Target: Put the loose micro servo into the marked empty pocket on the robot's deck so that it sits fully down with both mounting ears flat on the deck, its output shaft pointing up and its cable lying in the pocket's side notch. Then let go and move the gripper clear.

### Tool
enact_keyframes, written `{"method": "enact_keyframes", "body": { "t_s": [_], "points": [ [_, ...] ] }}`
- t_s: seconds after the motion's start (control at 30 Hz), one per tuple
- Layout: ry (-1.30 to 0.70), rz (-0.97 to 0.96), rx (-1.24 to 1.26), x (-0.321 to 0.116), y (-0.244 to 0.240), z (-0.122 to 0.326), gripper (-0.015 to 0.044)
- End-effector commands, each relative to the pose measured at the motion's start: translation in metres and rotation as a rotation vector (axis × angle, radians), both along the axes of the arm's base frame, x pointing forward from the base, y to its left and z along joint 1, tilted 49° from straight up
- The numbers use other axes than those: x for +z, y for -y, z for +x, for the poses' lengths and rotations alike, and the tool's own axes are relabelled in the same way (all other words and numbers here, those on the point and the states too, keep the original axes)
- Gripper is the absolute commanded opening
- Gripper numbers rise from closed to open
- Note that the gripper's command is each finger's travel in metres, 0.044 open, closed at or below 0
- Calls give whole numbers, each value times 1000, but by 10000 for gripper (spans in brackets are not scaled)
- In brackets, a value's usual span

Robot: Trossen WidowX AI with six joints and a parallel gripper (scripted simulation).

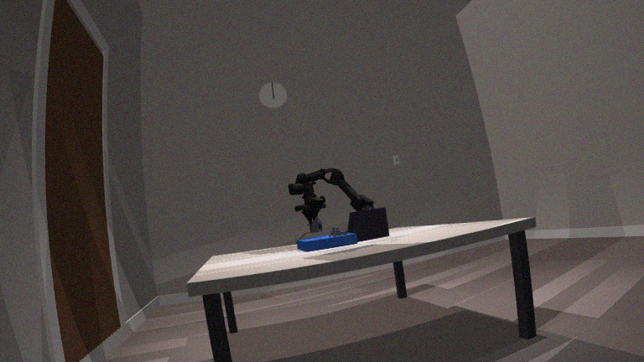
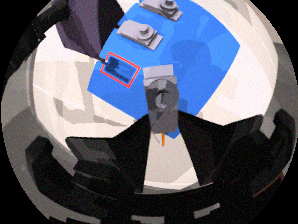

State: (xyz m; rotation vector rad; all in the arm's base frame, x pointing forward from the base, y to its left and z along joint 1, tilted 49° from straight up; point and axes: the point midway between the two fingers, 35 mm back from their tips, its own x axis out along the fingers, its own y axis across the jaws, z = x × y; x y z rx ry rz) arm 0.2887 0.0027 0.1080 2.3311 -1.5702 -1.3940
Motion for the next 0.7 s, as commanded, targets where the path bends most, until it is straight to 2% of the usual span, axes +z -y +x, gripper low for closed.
{"method": "enact_keyframes", "body": {
  "t_s": [0.0,0.2,0.67],
  "points": [
    [8,8,3,-4,-6,-2,0],
    [71,17,-53,-5,-7,-2,0],
    [432,69,-373,-5,-7,-2,0]
  ]
}}
